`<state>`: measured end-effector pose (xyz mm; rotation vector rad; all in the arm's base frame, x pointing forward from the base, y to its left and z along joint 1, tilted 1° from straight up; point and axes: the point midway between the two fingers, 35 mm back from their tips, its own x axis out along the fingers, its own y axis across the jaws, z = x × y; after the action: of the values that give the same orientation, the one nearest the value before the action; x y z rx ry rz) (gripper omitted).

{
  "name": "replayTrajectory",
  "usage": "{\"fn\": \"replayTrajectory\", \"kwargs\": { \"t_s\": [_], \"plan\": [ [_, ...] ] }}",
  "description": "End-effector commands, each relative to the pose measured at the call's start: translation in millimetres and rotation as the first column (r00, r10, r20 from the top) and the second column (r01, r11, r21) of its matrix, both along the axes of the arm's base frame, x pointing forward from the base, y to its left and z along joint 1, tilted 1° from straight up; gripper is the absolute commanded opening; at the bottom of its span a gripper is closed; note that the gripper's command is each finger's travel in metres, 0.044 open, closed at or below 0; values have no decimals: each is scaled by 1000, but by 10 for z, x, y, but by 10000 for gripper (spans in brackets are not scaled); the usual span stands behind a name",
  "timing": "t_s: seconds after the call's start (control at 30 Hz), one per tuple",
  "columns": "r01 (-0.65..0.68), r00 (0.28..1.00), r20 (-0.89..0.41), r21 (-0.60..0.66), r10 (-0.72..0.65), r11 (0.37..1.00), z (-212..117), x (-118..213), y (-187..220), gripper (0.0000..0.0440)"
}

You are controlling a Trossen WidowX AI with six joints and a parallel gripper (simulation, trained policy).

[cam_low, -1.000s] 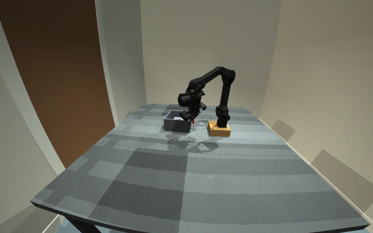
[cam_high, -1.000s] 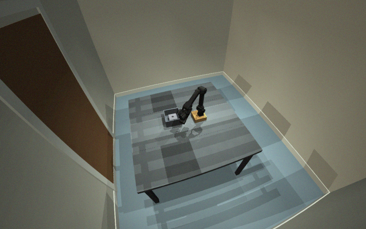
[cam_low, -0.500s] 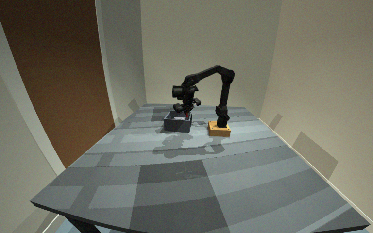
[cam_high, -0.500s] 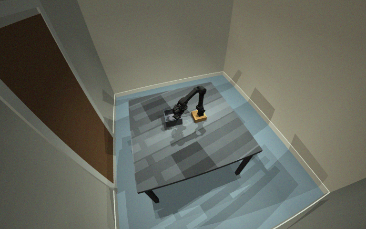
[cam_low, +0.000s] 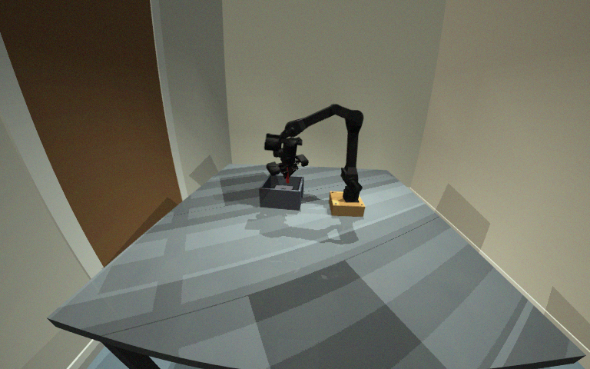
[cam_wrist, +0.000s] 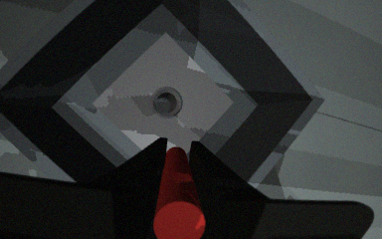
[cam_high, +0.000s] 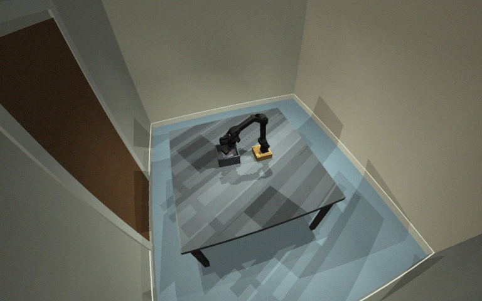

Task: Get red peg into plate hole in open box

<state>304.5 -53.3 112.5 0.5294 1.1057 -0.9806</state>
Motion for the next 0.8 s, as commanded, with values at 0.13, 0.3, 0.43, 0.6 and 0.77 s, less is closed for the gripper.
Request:
{"fn": "replayTrajectory", "kwargs": {
  "t_s": [0.13,0.3,0.43,0.6,0.77],
  "plan": [
    [-30,999,-13,35,31,999,-157,168,-245,0],
    [-69,997,-22,61,70,996,-306,252,-337,0],
    [-104,993,-46,92,108,990,-453,268,-361,35],
    [-125,988,-74,132,135,983,-615,286,-393,159],
    [-160,983,-68,150,172,976,-620,400,-458,218]
  ]
}}
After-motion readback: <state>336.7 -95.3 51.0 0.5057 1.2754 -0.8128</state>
